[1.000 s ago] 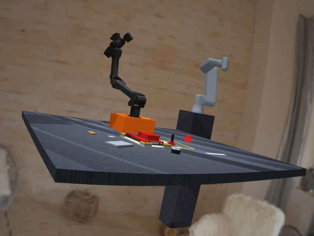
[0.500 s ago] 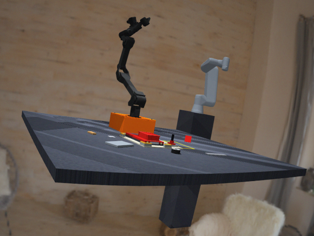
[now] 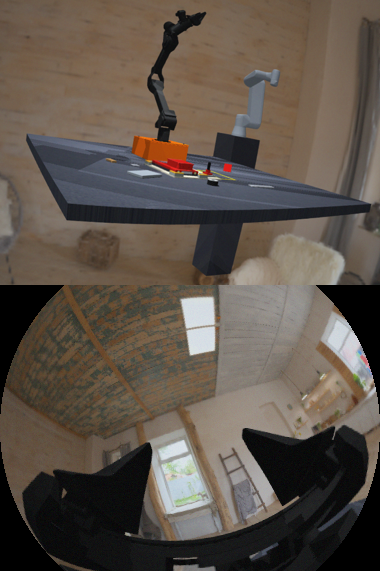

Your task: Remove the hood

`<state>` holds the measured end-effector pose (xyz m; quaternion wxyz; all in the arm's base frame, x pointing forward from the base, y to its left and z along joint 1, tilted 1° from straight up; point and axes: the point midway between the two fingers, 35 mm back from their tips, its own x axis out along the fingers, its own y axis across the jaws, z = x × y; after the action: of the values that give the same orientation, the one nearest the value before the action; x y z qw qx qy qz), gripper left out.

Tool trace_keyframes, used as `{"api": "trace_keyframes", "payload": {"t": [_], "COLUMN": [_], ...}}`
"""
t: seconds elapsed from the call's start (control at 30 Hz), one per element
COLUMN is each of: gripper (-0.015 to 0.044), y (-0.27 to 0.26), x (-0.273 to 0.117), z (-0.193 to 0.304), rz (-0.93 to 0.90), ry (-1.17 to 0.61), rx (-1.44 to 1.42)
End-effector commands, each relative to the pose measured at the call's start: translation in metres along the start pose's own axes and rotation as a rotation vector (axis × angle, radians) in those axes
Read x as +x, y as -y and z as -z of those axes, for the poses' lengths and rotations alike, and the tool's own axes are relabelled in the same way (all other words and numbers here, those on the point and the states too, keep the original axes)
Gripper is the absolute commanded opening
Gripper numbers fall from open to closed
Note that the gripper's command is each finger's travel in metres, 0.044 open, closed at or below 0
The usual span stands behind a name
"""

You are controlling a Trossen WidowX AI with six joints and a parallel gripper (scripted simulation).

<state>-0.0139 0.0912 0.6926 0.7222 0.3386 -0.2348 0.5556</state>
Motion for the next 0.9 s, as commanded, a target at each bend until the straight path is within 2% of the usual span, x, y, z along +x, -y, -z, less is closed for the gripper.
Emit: {"api": "trace_keyframes", "payload": {"t": [0.0,0.23,0.5,0.87], "gripper": [0.044,0.044,0.044,0.044], "y": [0.066,0.173,0.267,0.404], "x": [0.01,0.008,-0.011,-0.077], "z": [0.005,0.014,0.035,0.085], "rz": [0.154,0.423,0.646,1.015], "ry": [0.0,-0.005,-0.058,-0.281], "rx": [0.0,-0.019,-0.081,-0.12]}}
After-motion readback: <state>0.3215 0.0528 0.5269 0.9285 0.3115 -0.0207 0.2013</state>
